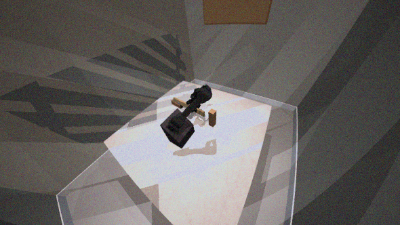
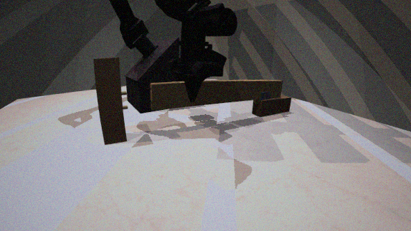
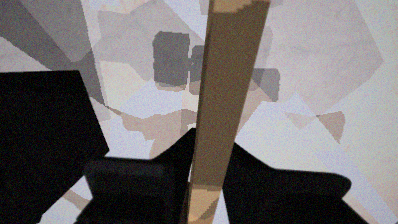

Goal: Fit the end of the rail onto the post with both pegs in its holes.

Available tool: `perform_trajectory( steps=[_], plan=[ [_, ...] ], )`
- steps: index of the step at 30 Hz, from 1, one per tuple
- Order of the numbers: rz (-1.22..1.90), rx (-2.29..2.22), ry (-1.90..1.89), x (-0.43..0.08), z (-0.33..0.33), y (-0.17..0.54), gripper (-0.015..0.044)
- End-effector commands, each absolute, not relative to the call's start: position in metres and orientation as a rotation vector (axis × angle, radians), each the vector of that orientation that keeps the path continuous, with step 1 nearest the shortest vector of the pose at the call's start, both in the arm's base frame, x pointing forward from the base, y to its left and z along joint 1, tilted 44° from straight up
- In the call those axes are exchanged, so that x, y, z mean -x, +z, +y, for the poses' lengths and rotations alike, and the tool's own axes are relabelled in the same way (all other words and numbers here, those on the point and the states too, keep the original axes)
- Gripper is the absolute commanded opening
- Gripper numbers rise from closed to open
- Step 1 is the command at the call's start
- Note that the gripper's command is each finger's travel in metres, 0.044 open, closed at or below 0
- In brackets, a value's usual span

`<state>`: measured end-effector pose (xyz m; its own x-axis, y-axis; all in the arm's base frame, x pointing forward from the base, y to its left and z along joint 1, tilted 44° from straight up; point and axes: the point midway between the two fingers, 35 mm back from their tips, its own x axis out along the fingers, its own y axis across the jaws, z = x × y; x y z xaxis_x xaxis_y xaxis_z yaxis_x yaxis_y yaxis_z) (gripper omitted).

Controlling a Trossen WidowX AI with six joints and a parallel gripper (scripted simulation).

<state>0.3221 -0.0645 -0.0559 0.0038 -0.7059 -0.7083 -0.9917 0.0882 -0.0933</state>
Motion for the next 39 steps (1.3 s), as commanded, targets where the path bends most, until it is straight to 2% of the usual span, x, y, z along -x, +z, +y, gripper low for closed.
perform_trajectory(
  steps=[1,39],
  plan=[
    [1.736,1.679,0.606,-0.3253,-0.0591,-0.0540,0.0000],
    [1.736,1.679,0.606,-0.3231,-0.0609,-0.0550,0.0000]
  ],
)
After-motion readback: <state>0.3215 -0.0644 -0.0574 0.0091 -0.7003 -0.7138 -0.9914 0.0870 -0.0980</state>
